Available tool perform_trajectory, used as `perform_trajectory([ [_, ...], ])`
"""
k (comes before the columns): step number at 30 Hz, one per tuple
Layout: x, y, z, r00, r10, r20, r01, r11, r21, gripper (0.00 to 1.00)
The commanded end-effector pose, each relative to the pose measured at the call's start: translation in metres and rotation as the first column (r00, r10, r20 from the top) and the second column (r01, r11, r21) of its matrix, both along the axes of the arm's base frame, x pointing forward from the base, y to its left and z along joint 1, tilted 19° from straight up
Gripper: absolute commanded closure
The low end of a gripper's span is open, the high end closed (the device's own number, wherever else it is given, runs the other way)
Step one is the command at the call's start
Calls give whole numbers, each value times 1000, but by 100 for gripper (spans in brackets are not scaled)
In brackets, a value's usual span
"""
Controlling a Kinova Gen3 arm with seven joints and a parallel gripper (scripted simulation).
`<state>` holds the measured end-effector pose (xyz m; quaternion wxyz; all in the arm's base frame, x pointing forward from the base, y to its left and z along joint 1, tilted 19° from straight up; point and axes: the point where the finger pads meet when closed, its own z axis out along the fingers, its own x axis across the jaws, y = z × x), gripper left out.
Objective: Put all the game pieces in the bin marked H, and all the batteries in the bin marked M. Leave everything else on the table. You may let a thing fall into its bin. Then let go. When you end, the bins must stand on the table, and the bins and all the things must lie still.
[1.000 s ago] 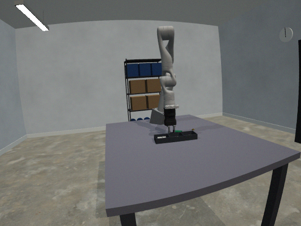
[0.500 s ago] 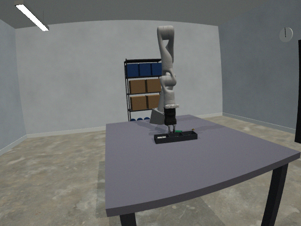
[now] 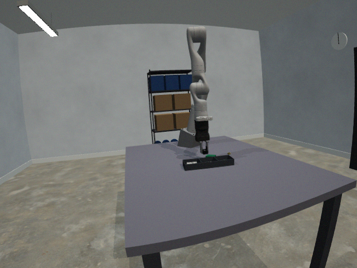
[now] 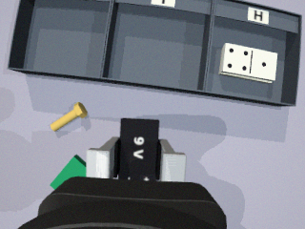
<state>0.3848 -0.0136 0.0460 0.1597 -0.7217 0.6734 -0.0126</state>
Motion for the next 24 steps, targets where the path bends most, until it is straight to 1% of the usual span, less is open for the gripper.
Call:
perform_trajectory([
  [1,2,-10,14,1000,-14,18,15,1000,-9,50],
  [2,2,-10,17,1000,-14,18,15,1000,-9,50],
  [21,2,-10,18,1000,-14,18,15,1000,-9,50],
  [23,3,-9,10,1000,-14,18,15,1000,-9,50],
  [24,3,-9,10,1000,-14,18,15,1000,-9,50],
])
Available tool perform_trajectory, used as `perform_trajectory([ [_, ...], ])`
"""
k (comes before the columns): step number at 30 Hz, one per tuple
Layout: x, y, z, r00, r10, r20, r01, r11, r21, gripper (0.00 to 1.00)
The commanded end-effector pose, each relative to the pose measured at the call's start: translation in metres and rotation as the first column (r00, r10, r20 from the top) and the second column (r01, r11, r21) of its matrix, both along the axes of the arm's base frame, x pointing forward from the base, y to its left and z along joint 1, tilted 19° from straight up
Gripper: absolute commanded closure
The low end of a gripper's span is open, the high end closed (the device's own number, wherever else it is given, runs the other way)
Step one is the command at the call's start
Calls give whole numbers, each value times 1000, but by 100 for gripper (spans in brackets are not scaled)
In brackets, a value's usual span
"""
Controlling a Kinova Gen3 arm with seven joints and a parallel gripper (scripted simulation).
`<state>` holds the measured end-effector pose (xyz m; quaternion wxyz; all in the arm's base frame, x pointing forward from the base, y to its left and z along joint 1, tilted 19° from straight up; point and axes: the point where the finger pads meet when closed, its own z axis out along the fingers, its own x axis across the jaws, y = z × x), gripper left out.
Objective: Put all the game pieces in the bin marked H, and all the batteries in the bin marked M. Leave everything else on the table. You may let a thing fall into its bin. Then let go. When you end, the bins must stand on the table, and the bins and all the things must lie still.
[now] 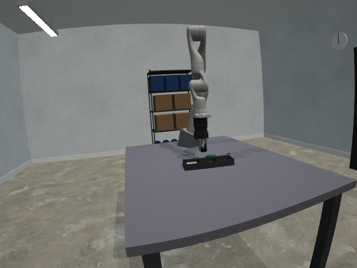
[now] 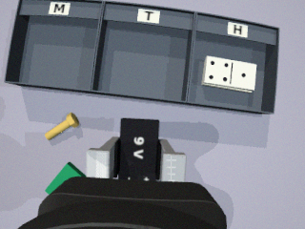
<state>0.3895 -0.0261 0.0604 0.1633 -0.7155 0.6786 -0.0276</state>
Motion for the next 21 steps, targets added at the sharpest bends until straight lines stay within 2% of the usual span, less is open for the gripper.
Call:
perform_trajectory([
  [1,-1,4,-4,1000,6,-7,-6,1000,4,50],
  [5,-1,4,-4,1000,6,-7,-6,1000,4,50],
  [11,22,29,8,1000,6,-7,-6,1000,4,50],
  [13,23,29,8,1000,6,-7,-6,1000,4,50],
  [16,34,42,14,989,148,21,-147,988,-36,50],
  [20,50,59,21,942,333,47,-327,940,-95,50],
  [21,50,59,21,942,333,47,-327,940,-95,50],
])
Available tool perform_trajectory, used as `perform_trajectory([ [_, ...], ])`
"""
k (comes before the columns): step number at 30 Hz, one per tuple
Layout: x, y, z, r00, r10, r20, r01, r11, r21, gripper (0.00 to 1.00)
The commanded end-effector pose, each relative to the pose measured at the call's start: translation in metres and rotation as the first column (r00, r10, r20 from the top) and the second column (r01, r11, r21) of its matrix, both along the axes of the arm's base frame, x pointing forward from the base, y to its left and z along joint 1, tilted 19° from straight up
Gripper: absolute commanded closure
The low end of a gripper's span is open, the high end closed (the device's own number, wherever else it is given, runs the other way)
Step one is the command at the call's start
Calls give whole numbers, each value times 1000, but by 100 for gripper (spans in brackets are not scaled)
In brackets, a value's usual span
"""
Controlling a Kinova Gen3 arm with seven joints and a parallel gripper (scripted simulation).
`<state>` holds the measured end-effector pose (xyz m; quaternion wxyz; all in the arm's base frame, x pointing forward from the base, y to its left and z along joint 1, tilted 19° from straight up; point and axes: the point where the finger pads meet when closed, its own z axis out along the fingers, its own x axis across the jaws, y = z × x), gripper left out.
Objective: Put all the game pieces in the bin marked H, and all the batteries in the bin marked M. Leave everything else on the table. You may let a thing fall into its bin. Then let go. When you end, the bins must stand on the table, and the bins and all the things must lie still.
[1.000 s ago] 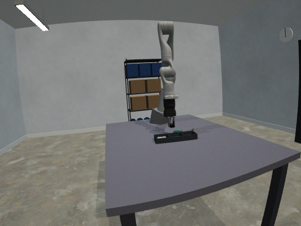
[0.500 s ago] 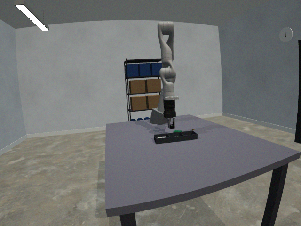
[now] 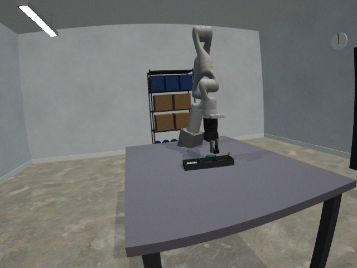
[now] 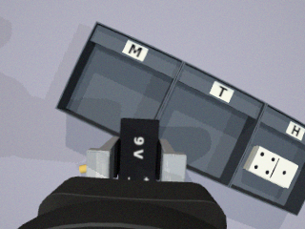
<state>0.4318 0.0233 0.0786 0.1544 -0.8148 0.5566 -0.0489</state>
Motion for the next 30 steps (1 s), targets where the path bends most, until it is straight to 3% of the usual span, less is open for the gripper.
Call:
perform_trajectory([
  [1,8,9,3,999,34,9,-34,999,-5,50],
  [8,32,36,15,931,360,61,-353,930,-105,50],
  [16,32,36,15,725,685,74,-655,719,-231,50],
  [18,32,36,15,725,685,74,-655,719,-231,50],
  [26,32,36,15,415,909,39,-846,401,-350,50],
  [30,32,33,15,414,910,39,-847,400,-351,50],
])
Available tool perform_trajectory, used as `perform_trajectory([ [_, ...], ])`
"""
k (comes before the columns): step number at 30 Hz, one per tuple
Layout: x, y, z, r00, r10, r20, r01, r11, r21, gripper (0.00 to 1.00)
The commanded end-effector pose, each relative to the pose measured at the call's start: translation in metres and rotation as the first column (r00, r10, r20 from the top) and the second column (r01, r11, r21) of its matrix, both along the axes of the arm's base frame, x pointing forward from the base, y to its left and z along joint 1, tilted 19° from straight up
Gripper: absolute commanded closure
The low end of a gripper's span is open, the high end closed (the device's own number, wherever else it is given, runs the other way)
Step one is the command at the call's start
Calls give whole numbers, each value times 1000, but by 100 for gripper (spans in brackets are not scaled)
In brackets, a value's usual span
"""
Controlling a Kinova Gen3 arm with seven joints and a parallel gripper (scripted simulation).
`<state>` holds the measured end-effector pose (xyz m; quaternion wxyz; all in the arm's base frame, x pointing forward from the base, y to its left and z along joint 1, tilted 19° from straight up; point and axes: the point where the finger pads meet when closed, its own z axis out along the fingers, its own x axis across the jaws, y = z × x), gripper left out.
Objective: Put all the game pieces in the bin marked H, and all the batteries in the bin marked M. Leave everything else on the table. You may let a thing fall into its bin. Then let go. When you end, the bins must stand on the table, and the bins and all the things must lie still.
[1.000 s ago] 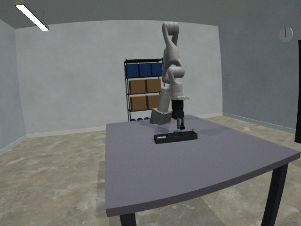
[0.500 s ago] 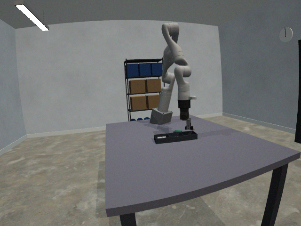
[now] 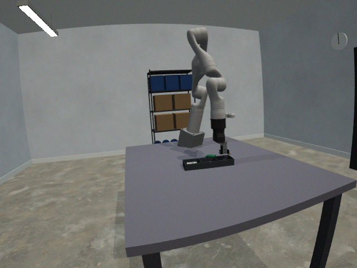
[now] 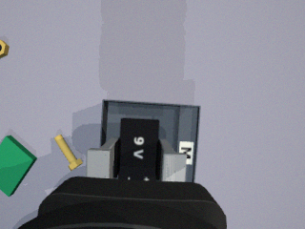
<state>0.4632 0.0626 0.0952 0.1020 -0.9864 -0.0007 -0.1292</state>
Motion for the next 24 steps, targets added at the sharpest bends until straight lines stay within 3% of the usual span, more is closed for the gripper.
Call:
perform_trajectory([
  [1,1,-6,-2,1000,-12,-3,12,1000,3,50],
  [16,1,-4,-1,1000,-12,-3,12,1000,3,50],
  [24,4,-2,-13,1000,-12,-3,12,1000,3,50],
])
